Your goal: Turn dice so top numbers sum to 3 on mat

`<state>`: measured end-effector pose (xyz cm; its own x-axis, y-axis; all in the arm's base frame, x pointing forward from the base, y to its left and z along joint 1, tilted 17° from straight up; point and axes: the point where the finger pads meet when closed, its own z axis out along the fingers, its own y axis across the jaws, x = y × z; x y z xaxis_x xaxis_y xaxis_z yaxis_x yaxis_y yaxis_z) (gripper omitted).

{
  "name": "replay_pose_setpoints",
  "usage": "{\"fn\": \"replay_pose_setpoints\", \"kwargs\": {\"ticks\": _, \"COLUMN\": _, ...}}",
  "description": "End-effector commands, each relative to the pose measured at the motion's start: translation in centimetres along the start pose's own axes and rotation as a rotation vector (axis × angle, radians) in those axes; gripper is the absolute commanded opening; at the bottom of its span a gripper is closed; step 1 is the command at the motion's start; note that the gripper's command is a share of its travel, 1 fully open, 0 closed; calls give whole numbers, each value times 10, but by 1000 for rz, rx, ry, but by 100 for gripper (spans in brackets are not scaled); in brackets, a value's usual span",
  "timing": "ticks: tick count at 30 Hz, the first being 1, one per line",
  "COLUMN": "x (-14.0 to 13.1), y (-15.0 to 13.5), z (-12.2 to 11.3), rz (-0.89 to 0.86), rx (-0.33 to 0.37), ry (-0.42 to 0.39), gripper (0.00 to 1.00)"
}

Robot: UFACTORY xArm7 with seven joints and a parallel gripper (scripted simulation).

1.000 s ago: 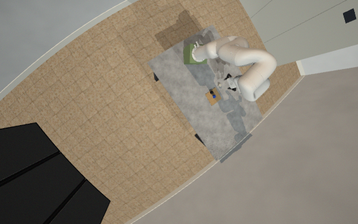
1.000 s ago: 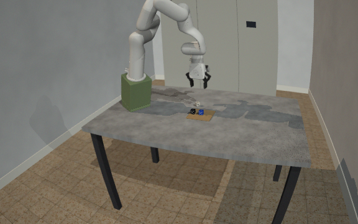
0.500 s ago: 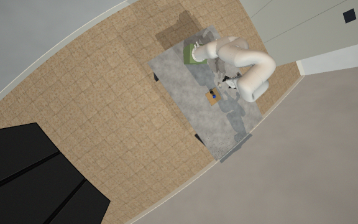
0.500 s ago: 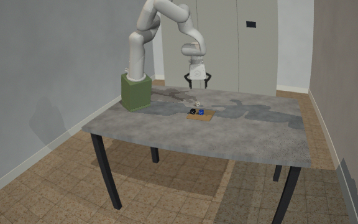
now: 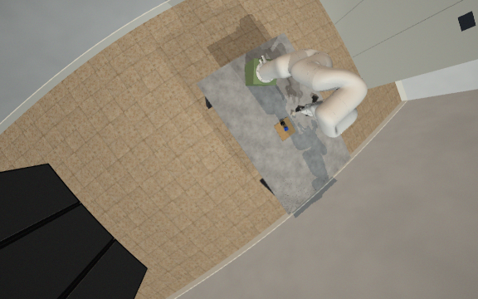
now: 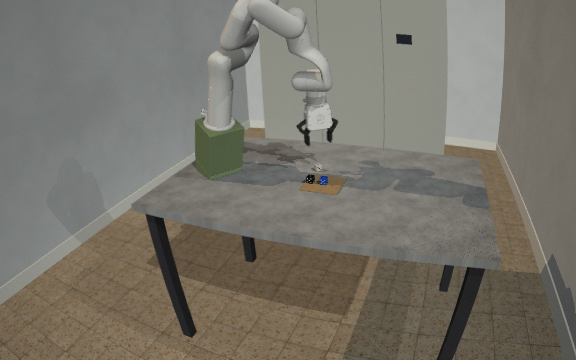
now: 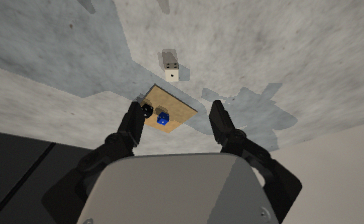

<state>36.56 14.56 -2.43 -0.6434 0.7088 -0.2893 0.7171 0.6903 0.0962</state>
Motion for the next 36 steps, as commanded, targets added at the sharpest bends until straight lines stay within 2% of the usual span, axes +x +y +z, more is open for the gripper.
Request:
{"fn": "replay_pose_setpoints", "kwargs": {"ticks": 1, "x": 0, "y": 0, "z": 1, "rz": -172, "rx": 13, "ry": 14, "gripper": 100}}
{"fn": "replay_pose_setpoints", "kwargs": {"ticks": 5, "x": 0, "y": 0, "z": 2, "rz": -208, "rx": 13, "ry": 14, "gripper": 100}}
{"fn": "replay_pose_setpoints", "kwargs": {"ticks": 7, "x": 0, "y": -1, "z": 3, "rz": -335, "rx": 12, "ry": 15, "gripper": 100}}
{"fn": "replay_pose_setpoints", "kwargs": {"ticks": 10, "x": 0, "y": -1, "z": 4, "rz": -383, "rx": 11, "ry": 15, "gripper": 100}}
{"fn": "replay_pose_setpoints", "kwargs": {"ticks": 20, "x": -1, "y": -3, "z": 8, "rz": -713, "rx": 8, "ry": 17, "gripper": 100}}
{"fn": "replay_pose_setpoints", "kwargs": {"ticks": 23, "x": -1, "y": -3, "z": 8, "rz": -718, "rx": 8, "ry": 17, "gripper": 100}}
{"fn": "replay_pose_setpoints", "kwargs": {"ticks": 25, "x": -1, "y": -3, "z": 9, "rz": -843, "rx": 7, "ry": 17, "gripper": 100}}
{"fn": "replay_pose_setpoints", "kwargs": {"ticks": 36, "x": -1, "y": -5, "z": 13, "rz": -1146, "rx": 4, "ry": 18, "gripper": 100}}
